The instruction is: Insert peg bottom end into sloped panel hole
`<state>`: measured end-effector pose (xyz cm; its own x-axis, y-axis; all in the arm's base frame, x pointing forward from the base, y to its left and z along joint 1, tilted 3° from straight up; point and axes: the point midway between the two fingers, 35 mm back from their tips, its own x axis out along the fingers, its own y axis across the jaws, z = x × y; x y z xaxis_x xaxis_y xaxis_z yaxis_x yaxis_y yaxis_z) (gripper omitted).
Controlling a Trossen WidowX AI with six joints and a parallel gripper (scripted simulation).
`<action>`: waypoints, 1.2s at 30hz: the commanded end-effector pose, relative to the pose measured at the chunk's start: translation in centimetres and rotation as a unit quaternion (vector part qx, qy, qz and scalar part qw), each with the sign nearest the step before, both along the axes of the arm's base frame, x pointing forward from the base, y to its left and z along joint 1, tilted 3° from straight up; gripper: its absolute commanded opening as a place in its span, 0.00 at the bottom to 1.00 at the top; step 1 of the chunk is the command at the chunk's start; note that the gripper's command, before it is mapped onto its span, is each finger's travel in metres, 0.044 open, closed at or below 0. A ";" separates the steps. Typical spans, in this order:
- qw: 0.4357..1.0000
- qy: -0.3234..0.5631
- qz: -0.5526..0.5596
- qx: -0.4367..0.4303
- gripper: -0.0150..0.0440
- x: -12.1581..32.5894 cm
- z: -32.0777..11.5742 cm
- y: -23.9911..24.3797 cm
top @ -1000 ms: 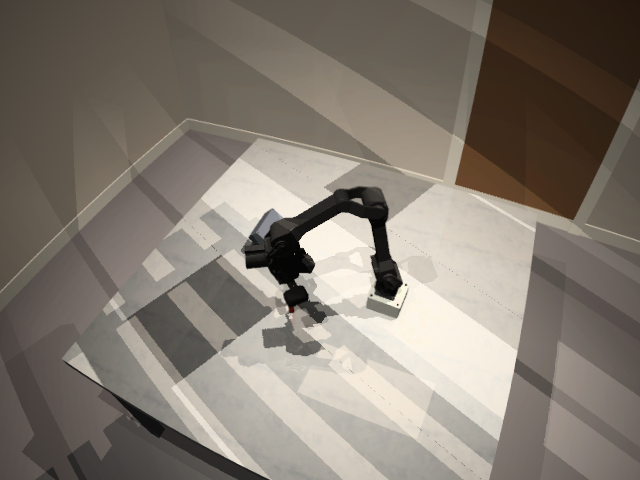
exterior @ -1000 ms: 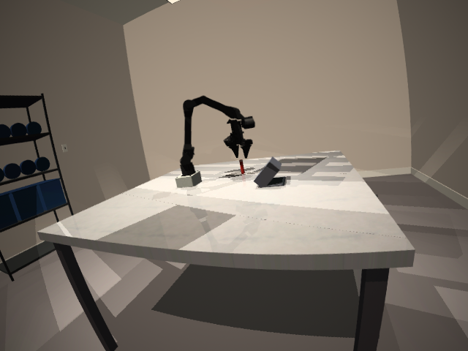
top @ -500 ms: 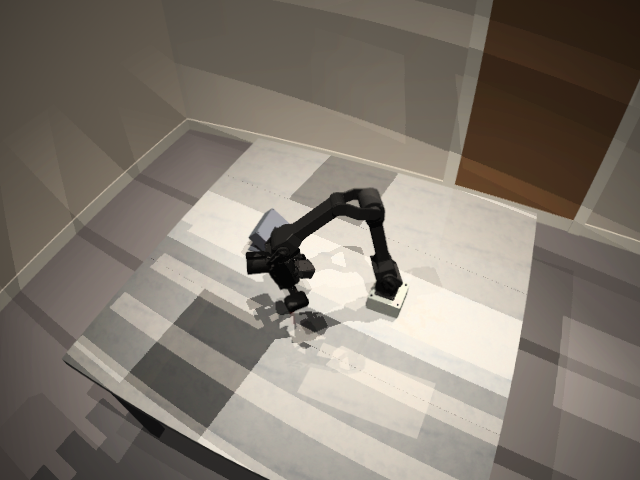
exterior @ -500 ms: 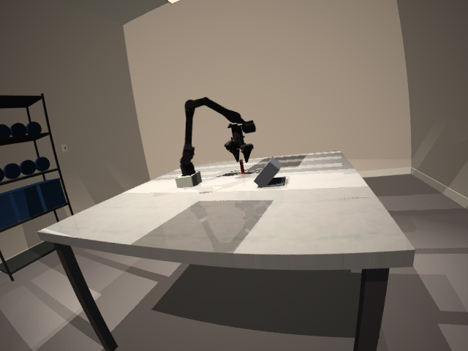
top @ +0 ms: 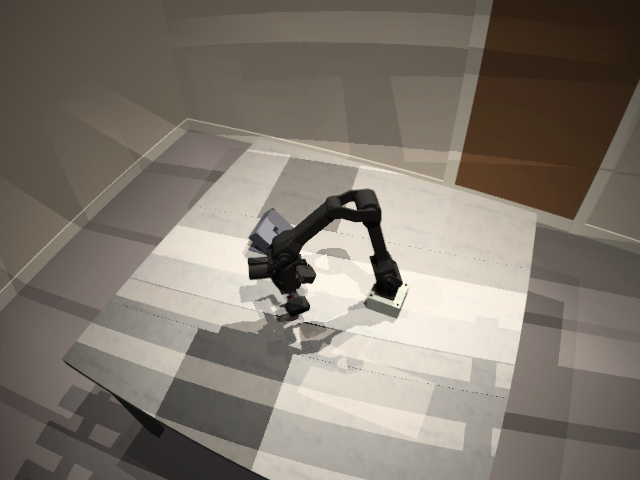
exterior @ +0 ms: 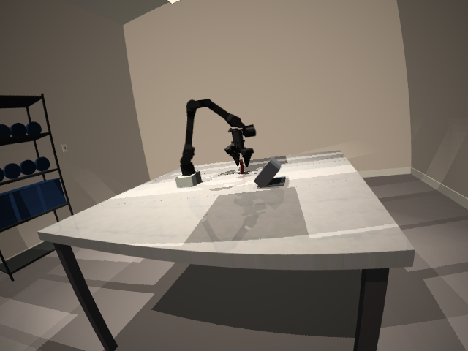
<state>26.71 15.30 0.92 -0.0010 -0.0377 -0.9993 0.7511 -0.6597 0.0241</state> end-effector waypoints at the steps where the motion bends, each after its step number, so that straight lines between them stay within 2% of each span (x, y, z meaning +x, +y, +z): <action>1: 1.000 0.003 -0.001 0.001 1.00 -0.2 -0.4 0.0; 16: 1.000 0.000 0.000 0.000 0.33 0.0 -0.1 0.0; 23: 1.000 0.000 0.000 0.000 0.25 0.0 -0.1 0.0; 36: 1.000 0.001 0.000 0.000 0.25 0.1 1.4 0.1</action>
